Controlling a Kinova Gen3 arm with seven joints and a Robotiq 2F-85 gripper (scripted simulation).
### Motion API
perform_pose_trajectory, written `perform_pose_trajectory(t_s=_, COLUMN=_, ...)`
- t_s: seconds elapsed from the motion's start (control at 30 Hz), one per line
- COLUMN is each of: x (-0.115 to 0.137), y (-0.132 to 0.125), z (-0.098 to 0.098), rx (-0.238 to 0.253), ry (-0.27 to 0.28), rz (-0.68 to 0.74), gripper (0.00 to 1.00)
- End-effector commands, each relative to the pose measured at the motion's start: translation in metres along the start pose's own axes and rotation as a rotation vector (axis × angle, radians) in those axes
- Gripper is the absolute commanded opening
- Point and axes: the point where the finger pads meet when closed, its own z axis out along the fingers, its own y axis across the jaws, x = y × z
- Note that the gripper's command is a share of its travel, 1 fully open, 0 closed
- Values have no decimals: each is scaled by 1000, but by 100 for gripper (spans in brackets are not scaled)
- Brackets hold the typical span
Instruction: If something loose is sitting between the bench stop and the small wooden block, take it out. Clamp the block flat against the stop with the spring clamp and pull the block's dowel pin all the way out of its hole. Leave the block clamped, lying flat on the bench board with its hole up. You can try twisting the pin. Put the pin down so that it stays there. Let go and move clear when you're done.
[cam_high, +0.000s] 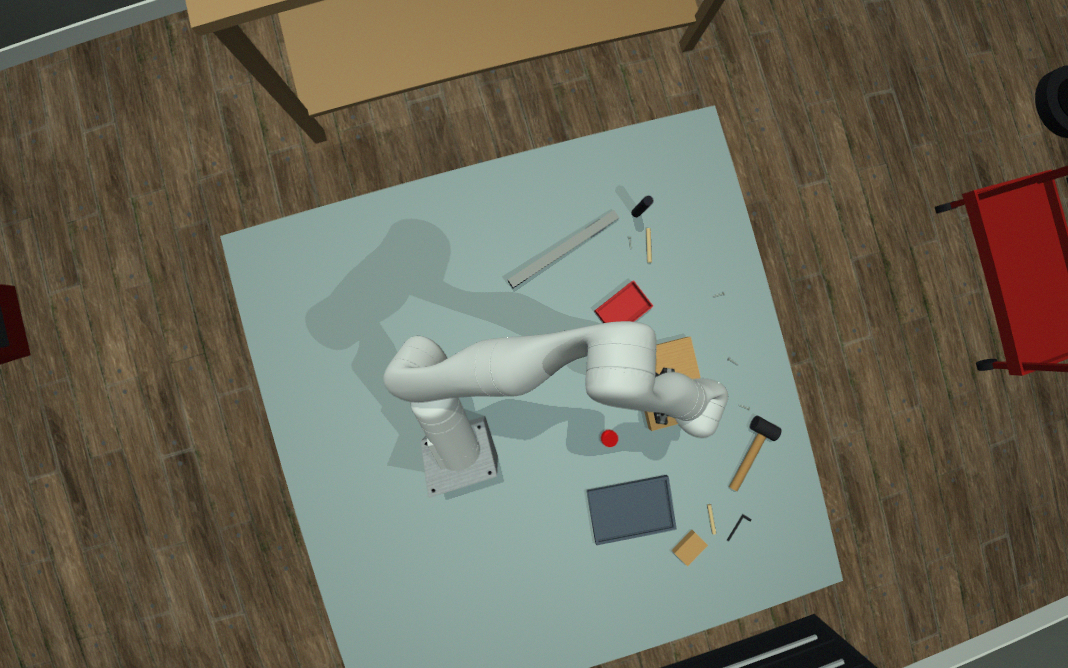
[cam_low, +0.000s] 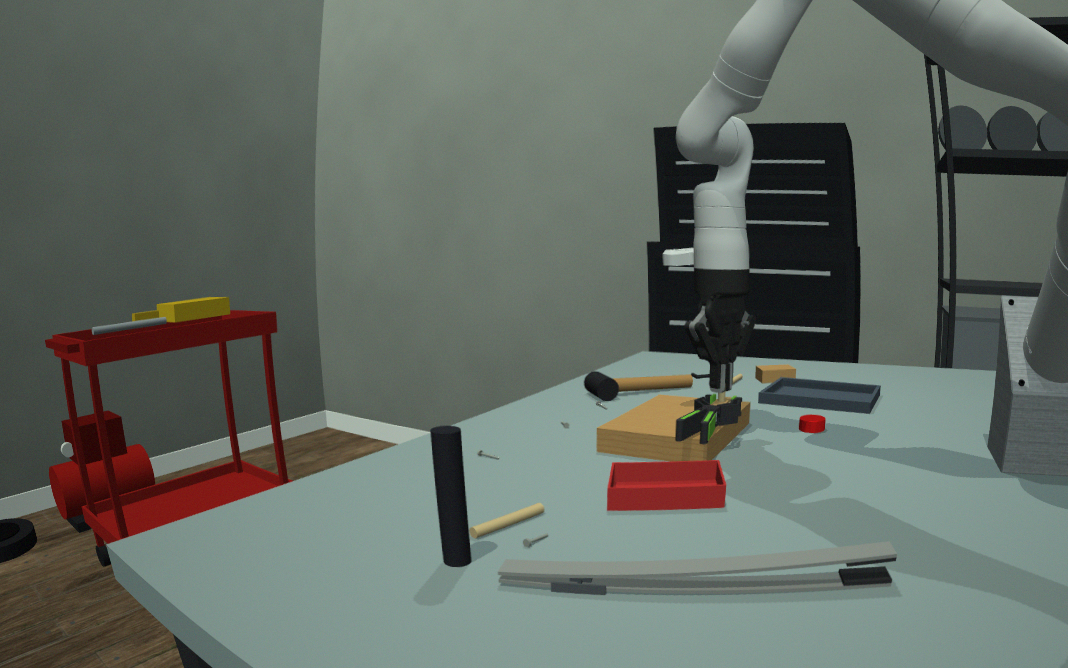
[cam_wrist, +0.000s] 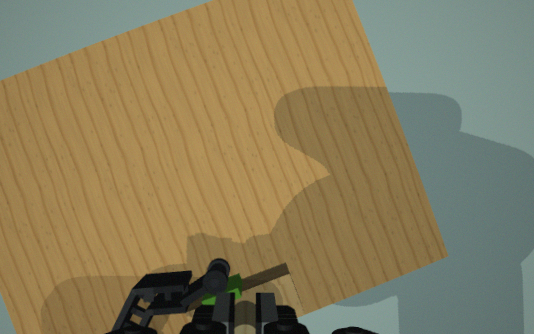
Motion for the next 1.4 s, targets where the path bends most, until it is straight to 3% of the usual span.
perform_pose_trajectory(t_s=0.0, x=-1, y=-2, z=-2, rx=0, ry=-3, rz=41, gripper=10)
perform_pose_trajectory(t_s=0.97, x=-1, y=-3, z=-3, rx=0, ry=-4, rz=334, gripper=10)
perform_pose_trajectory(t_s=1.37, x=-1, y=-3, z=-3, rx=0, ry=-4, rz=230, gripper=10)
